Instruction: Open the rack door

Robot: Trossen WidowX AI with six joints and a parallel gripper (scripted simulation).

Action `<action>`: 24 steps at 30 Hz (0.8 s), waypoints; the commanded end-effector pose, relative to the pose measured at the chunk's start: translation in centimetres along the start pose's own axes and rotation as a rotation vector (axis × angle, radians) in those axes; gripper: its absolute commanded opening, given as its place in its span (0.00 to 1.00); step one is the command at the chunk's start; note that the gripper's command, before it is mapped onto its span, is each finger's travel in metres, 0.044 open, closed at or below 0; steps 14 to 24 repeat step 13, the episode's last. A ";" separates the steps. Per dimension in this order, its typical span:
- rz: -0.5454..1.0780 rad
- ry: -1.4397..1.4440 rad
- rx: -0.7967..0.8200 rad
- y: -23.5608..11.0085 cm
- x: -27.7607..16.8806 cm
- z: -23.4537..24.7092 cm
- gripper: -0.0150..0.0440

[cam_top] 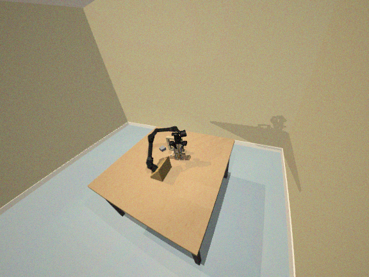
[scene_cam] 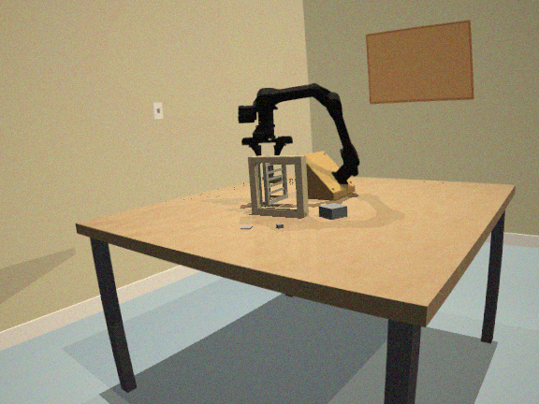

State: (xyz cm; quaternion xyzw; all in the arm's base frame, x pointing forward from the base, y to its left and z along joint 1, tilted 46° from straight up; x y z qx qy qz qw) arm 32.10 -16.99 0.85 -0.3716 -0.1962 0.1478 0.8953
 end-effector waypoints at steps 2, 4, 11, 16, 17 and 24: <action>-0.002 0.014 -0.013 -1.1 0.0 0.0 0.76; -0.004 0.018 -0.016 -1.4 0.0 0.0 0.76; -0.012 0.033 -0.029 -2.6 -0.1 0.1 0.76; -0.014 0.037 -0.032 -2.9 -0.1 0.1 0.76; -0.014 0.037 -0.032 -2.9 -0.1 0.1 0.76; -0.014 0.037 -0.032 -2.9 -0.1 0.1 0.76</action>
Point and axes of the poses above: the point midway between the two fingers, 35 mm back from their tips, its own y axis out along the fingers, its own z axis across the jaws, x = y × z, the point moved 4 cm from there along -y, back along the fingers, and after that the axes turned 5 degrees about -y, right-handed, at the moved point
